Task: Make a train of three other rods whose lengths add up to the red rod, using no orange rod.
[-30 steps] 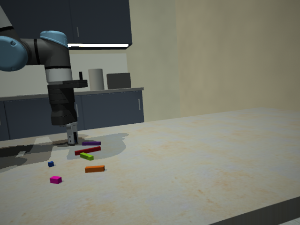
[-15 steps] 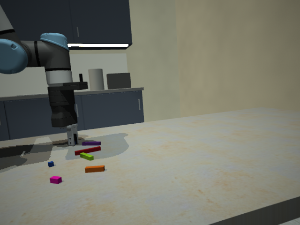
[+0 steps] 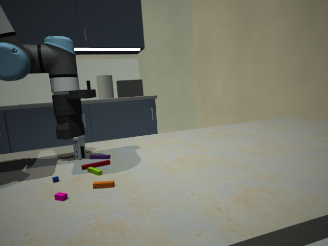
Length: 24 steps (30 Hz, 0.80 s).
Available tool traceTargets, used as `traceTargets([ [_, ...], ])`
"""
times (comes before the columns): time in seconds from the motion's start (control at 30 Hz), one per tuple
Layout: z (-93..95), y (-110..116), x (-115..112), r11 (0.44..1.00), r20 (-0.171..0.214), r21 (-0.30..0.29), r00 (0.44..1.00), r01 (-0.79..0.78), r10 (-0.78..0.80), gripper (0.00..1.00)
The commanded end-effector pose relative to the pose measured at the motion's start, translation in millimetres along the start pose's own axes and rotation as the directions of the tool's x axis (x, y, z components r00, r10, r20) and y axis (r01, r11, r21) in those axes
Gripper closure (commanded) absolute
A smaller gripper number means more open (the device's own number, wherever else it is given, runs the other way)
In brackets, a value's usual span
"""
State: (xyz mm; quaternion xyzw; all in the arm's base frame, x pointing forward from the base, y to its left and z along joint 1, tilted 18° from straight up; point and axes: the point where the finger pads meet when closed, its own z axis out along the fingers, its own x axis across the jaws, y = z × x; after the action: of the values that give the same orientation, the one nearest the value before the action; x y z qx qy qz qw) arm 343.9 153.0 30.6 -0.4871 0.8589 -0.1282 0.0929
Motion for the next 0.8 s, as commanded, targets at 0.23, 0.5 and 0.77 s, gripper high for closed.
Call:
traceTargets([
  [0.23,-0.3,-0.2,-0.3,1.0,0.001,0.001,1.0,0.0,0.0,0.76],
  [0.5,-0.3,-0.2,-0.3,1.0,0.001,0.001,1.0,0.0,0.0,0.7],
  [0.77,-0.3,-0.2,-0.3,1.0,0.001,0.001,1.0,0.0,0.0,0.52],
])
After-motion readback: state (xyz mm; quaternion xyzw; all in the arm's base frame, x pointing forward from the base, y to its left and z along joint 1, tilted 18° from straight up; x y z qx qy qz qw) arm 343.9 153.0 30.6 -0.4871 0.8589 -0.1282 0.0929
